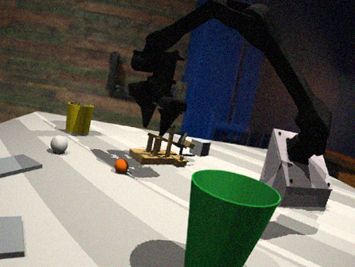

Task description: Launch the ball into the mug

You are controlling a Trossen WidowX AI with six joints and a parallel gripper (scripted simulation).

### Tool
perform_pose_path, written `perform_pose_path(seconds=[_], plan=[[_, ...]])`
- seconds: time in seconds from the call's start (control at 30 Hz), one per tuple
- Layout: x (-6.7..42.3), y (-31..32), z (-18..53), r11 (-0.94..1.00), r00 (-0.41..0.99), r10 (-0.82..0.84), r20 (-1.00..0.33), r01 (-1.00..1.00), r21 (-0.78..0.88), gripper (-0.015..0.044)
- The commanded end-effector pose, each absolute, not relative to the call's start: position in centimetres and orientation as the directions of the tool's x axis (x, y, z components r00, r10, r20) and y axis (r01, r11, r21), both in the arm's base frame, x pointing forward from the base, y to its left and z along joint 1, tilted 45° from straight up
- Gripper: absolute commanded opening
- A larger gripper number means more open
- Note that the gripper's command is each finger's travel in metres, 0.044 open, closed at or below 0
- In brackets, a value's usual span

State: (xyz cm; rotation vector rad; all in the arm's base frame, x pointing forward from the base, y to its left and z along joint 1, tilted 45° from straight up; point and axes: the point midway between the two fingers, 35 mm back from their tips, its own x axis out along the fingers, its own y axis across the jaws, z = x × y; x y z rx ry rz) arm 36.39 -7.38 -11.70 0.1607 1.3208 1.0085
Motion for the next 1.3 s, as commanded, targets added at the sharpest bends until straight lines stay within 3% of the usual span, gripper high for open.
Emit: perform_pose_path(seconds=[0.0,1.1,1.27], plan=[[36.3,-7.2,-12.1,0.593,-0.081,0.688,-0.721,-0.509,0.623,0.044],[35.8,-3.9,-15.5,0.591,-0.081,0.69,-0.719,-0.51,0.625,0.044],[36.0,-4.0,-15.2,0.591,-0.08,0.685,-0.724,-0.519,0.617,0.0309]])
